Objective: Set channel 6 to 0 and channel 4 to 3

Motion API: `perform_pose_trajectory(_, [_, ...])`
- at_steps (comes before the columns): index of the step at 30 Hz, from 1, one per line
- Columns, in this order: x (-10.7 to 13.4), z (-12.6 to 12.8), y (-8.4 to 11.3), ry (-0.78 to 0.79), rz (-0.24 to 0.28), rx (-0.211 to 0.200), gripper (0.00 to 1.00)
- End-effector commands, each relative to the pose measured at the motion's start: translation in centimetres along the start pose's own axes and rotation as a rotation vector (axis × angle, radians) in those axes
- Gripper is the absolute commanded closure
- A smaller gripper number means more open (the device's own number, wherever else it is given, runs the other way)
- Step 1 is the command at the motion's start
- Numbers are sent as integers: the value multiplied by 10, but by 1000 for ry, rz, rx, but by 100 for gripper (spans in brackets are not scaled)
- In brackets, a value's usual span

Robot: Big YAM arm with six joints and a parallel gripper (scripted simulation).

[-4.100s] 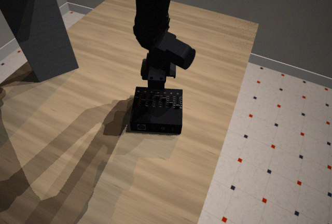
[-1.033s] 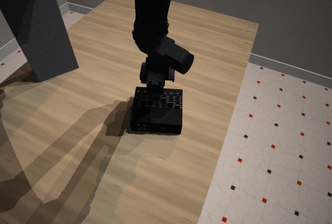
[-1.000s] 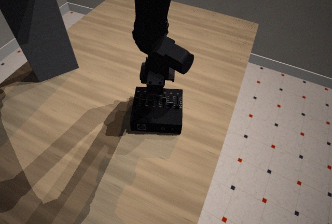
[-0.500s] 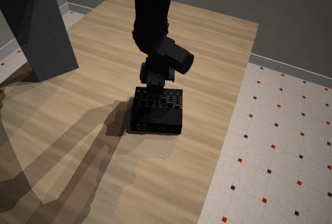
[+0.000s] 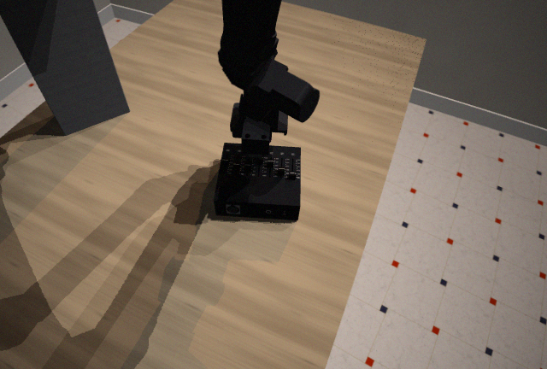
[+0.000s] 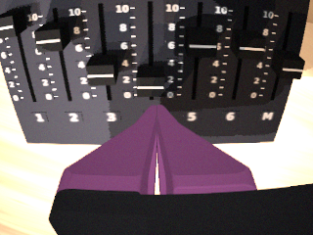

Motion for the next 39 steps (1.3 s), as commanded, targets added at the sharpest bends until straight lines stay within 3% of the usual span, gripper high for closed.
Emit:
perform_pose_trajectory(1, [-11,11,2,-1,-12,-17,100])
perform_pose_trajectory(39, [-11,13,3,1,-10,-19,100])
Point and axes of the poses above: the point where the finger pads meet when closed, its own y axis back along the fingers, its own z axis across the jaws, x = y × z, the point moved 4 cm from there along y, back along the fingers, and after that the axes turned 7 degrees about -y, right-handed, at the moved point
